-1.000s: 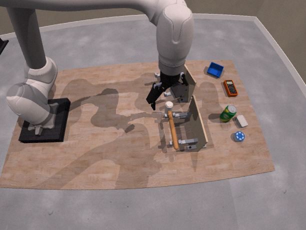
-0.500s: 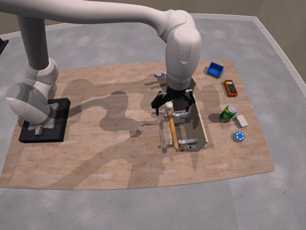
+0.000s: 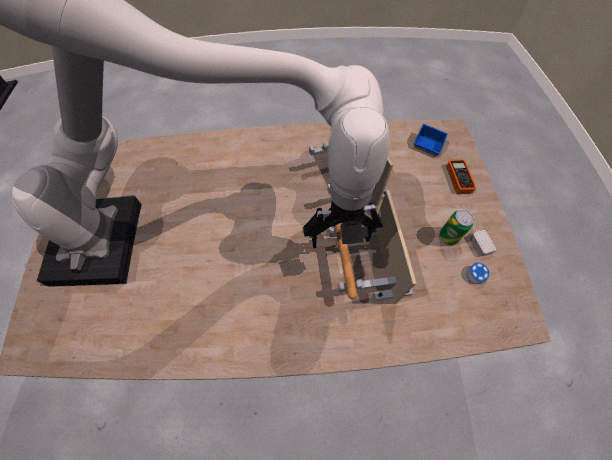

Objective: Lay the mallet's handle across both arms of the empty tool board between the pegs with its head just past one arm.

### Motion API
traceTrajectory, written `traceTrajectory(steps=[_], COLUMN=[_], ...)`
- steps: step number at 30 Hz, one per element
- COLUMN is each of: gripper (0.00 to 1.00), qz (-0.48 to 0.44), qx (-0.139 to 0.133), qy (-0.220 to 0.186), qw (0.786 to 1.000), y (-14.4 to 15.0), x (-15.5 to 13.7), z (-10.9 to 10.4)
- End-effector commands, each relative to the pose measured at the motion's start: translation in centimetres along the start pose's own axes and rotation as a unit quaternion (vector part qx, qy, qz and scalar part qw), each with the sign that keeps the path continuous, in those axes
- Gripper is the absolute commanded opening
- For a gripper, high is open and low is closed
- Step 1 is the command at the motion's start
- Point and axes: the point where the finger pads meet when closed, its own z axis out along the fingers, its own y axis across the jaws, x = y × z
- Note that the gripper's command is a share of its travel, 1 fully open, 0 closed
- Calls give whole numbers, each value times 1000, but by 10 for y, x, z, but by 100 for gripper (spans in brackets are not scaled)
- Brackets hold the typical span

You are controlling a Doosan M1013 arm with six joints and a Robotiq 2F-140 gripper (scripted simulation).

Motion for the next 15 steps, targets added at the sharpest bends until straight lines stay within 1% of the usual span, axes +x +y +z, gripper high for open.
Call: traceTrajectory(steps=[1, 7, 8, 15], gripper=[100, 100, 10, 10], qz=[0, 0, 0, 0], qx=[1, 1, 1, 1], qy=[0, 0, 0, 0], qw=[1000, 1000, 1000, 1000], y=[-1, -1, -1, -1], x=[0, 0, 0, 0], z=[-1, -1, -1, -1])
